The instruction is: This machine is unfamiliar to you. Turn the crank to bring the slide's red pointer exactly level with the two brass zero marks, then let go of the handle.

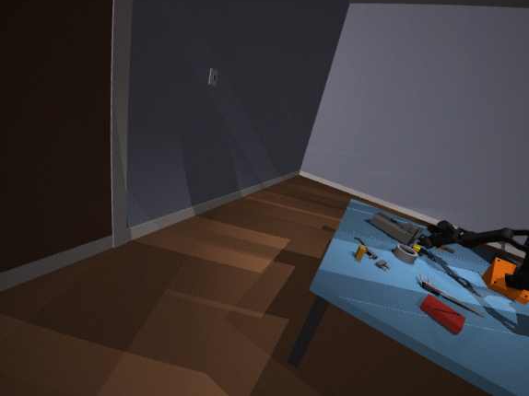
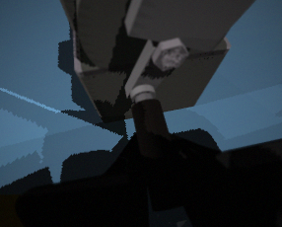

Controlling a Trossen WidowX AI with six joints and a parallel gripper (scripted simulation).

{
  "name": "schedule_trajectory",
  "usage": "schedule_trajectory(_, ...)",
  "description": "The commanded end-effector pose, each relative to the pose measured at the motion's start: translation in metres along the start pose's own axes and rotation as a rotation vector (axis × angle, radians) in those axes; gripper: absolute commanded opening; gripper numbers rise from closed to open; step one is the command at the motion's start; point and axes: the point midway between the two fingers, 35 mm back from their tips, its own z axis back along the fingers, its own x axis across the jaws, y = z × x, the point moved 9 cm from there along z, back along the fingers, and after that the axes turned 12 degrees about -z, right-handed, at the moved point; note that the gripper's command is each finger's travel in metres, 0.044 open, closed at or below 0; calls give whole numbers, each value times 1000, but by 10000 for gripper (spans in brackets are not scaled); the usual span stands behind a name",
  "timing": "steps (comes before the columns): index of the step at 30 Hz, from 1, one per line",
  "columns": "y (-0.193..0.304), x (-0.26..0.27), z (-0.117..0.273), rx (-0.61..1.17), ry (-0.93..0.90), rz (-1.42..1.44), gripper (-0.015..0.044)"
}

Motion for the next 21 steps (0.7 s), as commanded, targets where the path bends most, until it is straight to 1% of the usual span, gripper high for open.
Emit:
schedule_trajectory(1,-1,7,3,1,-21,9,0)
schedule_trajectory(20,-1,4,2,2,-1,2,0)
schedule_trajectory(21,-1,4,2,2,-1,2,26)
